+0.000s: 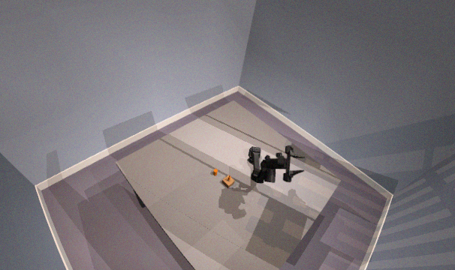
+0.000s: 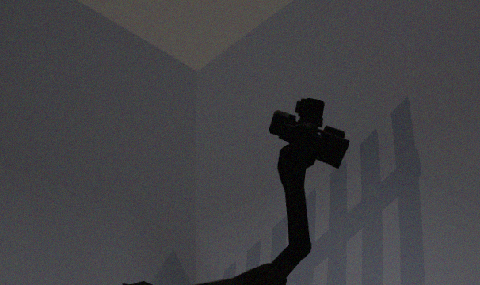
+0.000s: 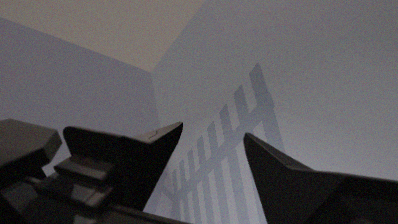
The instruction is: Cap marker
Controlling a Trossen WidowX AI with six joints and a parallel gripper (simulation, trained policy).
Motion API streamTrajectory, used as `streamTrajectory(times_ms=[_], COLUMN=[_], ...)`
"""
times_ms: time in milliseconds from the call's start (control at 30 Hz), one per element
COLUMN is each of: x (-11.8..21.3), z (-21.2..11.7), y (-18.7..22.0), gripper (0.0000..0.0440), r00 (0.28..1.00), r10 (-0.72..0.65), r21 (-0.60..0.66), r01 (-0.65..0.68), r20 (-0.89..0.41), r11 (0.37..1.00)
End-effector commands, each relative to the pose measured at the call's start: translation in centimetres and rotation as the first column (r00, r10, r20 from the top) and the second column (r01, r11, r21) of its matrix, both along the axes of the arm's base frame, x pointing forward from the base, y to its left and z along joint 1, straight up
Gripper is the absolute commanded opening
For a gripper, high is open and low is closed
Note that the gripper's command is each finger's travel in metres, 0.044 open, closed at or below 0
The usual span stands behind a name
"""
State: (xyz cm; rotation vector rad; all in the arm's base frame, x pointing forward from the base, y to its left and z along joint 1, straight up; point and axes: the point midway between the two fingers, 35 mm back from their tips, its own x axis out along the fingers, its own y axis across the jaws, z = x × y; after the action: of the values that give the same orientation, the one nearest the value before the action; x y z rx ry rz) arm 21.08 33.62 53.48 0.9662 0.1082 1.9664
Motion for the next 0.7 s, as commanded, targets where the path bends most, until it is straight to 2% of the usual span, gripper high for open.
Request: streamTrajectory(times_ms=[0, 667], x=[-0.7, -4.5], z=[1.0, 4.6], y=[-0.5, -3.6], gripper=[0.0332, 0.0324], r00=[1.0, 0.998], r10=[0.008, 0.045], r21=[0.054, 0.29], r01=[-0.008, -0.058], r20=[0.003, 0.053], r11=[0.999, 0.955])
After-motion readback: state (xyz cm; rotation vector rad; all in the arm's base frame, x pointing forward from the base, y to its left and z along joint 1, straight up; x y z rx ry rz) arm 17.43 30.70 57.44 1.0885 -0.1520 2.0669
